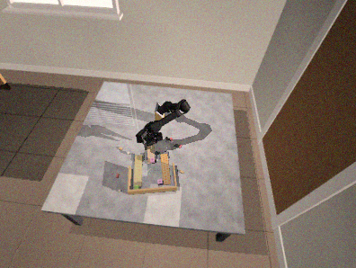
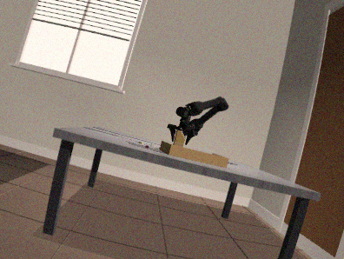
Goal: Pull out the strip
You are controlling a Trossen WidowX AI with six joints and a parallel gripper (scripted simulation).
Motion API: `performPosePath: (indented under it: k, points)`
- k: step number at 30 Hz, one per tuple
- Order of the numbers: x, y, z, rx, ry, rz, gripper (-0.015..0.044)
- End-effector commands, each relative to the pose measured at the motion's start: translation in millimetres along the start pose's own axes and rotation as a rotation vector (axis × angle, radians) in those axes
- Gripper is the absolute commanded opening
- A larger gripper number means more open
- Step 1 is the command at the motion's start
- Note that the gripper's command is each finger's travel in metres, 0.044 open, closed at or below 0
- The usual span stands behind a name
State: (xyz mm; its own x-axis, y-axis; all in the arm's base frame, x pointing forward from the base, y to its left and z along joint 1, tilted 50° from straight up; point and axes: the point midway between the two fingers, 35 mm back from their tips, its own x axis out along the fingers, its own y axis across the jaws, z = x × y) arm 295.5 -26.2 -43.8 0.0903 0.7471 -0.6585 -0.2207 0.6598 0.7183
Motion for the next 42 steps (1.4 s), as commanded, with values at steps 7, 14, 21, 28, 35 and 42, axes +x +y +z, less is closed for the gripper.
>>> performPosePath:
  k: [7,14,21,28,35,42]
  points:
    - [-4,1,41,0.003,-0.002,0.006,0.0440]
    - [-8,1,72,0.001,-0.004,0.006,0.0440]
    - [-11,2,103,0.000,-0.005,0.006,0.0440]
    - [-12,5,128,-0.001,-0.006,0.006,0.0414]
    - [-2,5,129,-0.001,-0.006,0.006,0.0250]
    - [10,5,130,-0.001,-0.006,0.006,0.0250]
